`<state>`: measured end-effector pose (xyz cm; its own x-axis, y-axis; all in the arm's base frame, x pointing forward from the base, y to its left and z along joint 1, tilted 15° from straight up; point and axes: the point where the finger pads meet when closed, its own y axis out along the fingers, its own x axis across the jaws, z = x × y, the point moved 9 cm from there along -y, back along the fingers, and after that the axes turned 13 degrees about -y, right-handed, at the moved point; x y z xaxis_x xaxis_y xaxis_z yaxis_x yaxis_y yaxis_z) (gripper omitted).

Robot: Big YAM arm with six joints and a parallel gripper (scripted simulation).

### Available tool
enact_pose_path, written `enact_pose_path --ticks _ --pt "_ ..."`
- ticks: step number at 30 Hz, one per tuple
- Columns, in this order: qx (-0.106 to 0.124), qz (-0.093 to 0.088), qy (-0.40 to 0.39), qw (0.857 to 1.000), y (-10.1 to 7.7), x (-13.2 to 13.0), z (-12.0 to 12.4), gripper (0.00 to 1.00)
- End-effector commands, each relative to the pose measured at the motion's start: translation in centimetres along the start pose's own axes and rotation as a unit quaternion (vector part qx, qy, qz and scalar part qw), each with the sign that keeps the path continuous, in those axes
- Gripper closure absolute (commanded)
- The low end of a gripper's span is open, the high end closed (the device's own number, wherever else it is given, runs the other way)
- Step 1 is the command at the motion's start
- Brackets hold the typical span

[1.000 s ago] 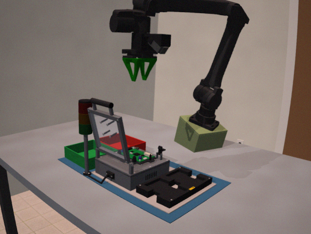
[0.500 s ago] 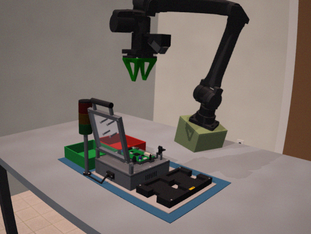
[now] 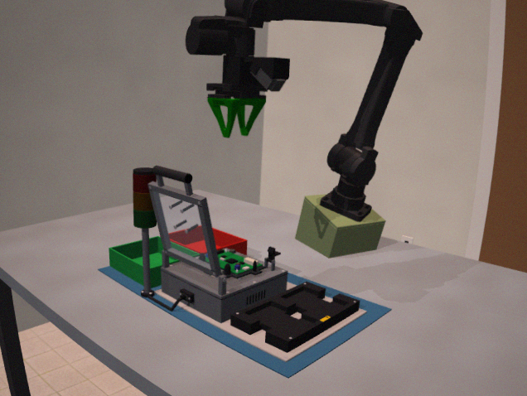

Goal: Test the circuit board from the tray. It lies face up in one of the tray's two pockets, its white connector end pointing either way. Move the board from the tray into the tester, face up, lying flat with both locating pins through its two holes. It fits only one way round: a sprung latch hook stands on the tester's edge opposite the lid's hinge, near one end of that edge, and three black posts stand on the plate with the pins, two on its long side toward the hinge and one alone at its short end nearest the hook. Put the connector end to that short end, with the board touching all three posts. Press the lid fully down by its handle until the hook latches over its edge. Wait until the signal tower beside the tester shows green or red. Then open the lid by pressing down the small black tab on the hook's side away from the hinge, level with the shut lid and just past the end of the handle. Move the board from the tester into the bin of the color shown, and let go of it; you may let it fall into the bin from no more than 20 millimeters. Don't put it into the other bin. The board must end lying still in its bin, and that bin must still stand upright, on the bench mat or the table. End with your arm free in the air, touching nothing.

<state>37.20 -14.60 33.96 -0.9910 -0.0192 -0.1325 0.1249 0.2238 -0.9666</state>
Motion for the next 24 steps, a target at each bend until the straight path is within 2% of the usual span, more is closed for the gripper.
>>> enact_pose_path --ticks 1,7,15,17,18,24 --pt "0.012 0.029 -0.010 0.999 -3.0 -1.2 0.0 0.52" --pt "0.009 0.023 -0.007 1.000 -2.5 -3.6 0.0 0.52" --pt "0.009 0.024 -0.007 1.000 -2.5 -10.3 1.4 0.52" --pt "0.009 0.024 -0.007 1.000 -2.5 -10.3 1.4 0.52" --pt "0.010 0.025 -0.001 1.000 -2.7 -10.9 2.2 0.52" --pt "0.009 0.024 -0.007 1.000 -2.5 -14.7 2.4 0.52"
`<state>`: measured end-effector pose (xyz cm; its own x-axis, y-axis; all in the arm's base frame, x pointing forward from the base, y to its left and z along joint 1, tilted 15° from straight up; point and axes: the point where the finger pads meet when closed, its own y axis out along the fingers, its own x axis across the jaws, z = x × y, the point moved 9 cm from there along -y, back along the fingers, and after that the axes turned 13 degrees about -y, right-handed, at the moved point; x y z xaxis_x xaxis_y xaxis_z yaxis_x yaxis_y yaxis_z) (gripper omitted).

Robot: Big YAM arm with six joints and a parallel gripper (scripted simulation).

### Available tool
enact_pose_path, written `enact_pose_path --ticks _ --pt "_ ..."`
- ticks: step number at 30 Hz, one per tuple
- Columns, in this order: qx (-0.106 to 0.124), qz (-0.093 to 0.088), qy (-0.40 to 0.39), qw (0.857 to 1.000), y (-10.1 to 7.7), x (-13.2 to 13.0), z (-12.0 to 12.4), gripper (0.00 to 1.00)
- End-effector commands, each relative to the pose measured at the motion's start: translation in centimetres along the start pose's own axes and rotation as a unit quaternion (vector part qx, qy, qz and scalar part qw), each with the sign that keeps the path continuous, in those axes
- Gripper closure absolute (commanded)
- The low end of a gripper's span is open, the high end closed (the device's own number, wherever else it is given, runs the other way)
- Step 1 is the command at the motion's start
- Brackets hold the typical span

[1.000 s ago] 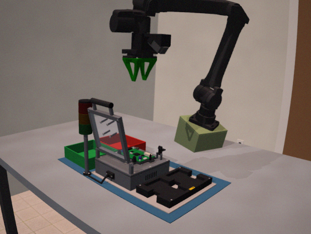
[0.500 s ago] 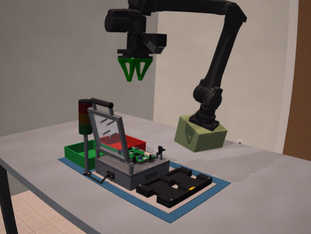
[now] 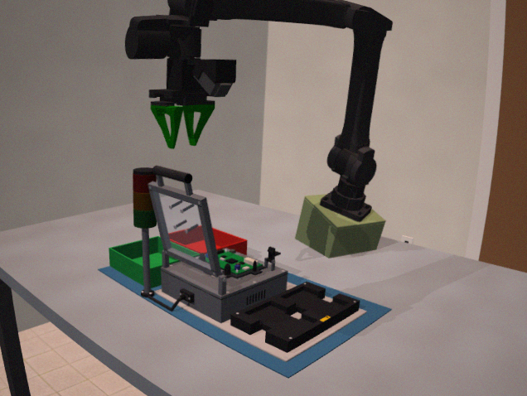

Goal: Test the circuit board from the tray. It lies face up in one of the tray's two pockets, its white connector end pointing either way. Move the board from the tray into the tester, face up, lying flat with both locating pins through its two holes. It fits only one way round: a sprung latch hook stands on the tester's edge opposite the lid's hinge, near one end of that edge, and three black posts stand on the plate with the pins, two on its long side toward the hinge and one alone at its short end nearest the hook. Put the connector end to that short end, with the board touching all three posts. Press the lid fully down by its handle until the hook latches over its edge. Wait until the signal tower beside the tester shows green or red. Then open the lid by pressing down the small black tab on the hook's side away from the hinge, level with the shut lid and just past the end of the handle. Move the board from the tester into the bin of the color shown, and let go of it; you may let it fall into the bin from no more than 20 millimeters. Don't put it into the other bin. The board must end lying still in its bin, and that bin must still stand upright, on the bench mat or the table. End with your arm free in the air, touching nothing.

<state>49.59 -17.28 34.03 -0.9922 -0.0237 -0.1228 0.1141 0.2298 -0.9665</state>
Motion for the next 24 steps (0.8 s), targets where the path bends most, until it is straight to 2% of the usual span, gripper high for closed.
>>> enact_pose_path --ticks 1,5,6,10,11,14,17,18,19,20,24 --pt "0.012 0.029 -0.006 0.999 -3.4 -2.8 -0.7 0.52" --pt "0.014 0.033 0.002 0.999 -3.9 -3.0 0.2 0.52" --pt "0.021 0.050 -0.003 0.999 -5.9 -2.4 -0.6 0.52" --pt "0.021 0.050 -0.005 0.999 -5.9 -2.4 -0.7 0.52" --pt "0.013 0.031 0.000 0.999 -3.7 -3.1 0.3 0.52" --pt "0.013 0.032 0.000 0.999 -3.6 -3.2 0.1 0.52" --pt "0.019 0.046 -0.007 0.999 -3.8 -3.5 -0.3 0.52" --pt "0.018 0.045 -0.008 0.999 -3.5 -3.5 -0.5 0.52" --pt "0.011 0.026 -0.005 1.000 -1.8 -2.9 -0.5 0.52" --pt "0.008 0.020 -0.004 1.000 -1.1 -2.7 -0.5 0.52" --pt "0.008 0.019 -0.001 1.000 -0.2 -2.7 -0.2 0.52"
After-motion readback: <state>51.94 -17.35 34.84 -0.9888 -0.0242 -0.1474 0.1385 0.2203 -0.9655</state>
